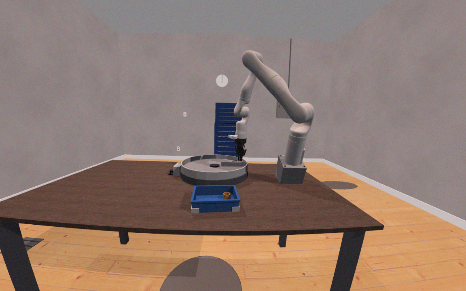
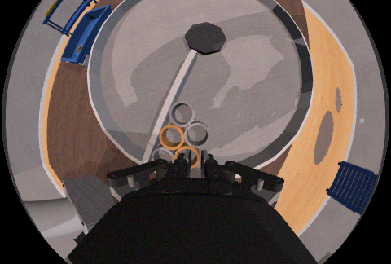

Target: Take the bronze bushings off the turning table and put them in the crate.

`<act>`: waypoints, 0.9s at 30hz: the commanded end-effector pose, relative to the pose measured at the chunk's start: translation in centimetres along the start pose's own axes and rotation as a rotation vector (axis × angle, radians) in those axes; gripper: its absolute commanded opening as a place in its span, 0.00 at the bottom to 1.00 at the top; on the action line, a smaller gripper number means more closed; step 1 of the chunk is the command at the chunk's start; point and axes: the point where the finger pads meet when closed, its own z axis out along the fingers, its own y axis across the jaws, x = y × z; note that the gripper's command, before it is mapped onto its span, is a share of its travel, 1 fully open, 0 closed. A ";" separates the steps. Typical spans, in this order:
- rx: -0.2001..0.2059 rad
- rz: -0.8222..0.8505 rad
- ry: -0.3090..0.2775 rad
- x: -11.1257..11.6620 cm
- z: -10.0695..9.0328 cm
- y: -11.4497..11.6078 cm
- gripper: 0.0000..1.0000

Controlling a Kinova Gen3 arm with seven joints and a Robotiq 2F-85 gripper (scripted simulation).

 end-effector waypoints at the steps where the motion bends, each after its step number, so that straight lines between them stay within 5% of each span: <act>1: 0.000 0.000 0.000 0.0 0.0 0.0 0.14; 23: 0.000 0.000 0.000 0.0 0.6 0.0 0.14; 24: 0.000 0.000 0.000 0.0 0.6 0.0 0.00; 27: 0.000 0.000 0.000 0.0 0.6 0.0 0.00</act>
